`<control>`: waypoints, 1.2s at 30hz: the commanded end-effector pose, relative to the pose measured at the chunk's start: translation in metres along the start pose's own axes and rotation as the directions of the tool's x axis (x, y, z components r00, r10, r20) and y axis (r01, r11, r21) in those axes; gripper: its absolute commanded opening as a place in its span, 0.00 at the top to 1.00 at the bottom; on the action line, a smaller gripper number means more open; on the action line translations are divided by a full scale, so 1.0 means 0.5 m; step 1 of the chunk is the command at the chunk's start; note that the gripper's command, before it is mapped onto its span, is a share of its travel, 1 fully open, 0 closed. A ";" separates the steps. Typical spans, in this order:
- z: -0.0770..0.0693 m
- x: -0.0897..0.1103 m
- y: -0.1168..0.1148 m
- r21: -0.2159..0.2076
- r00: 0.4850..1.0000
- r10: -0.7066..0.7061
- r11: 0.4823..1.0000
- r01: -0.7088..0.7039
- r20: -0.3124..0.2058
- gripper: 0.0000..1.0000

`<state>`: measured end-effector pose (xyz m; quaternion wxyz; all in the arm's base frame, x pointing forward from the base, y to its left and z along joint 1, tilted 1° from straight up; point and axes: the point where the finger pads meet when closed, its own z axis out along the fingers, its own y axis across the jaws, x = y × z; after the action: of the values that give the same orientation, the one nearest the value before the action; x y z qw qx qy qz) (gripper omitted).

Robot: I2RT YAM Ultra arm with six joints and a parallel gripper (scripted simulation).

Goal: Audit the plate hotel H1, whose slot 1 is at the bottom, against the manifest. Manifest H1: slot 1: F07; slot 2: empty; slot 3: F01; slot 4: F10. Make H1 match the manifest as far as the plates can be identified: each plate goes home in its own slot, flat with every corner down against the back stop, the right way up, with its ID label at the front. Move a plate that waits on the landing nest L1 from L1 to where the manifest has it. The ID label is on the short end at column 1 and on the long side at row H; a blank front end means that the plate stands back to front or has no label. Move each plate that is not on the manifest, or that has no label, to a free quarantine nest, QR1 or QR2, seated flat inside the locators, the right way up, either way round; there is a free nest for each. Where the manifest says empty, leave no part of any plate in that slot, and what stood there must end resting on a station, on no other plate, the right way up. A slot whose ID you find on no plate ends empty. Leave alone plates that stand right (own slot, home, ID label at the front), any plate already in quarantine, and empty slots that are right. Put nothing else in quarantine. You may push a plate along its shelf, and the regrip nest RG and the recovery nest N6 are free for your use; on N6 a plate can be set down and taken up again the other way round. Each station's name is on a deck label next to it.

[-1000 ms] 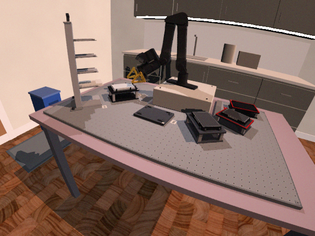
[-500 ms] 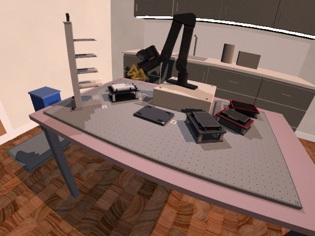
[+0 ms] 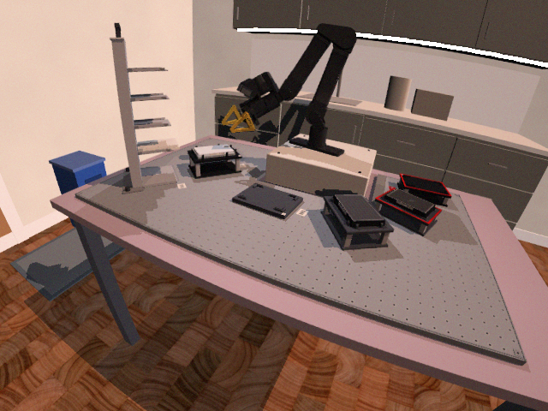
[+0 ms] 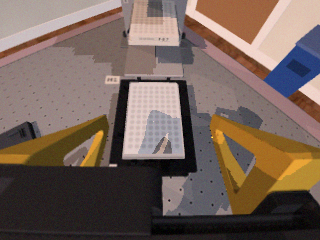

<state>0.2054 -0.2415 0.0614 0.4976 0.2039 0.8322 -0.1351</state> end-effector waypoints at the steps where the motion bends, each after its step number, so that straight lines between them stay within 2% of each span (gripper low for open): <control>1: -0.006 0.007 0.009 -0.021 0.999 0.021 1.000 -0.022 -0.032 0.00; 11: -0.011 -0.001 0.009 -0.021 0.999 0.021 1.000 -0.022 -0.032 0.00; 36: -0.069 -0.110 0.005 -0.021 0.999 0.021 1.000 -0.021 -0.031 0.00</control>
<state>0.2058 -0.2415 0.1253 0.4979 0.2018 0.8328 -0.1338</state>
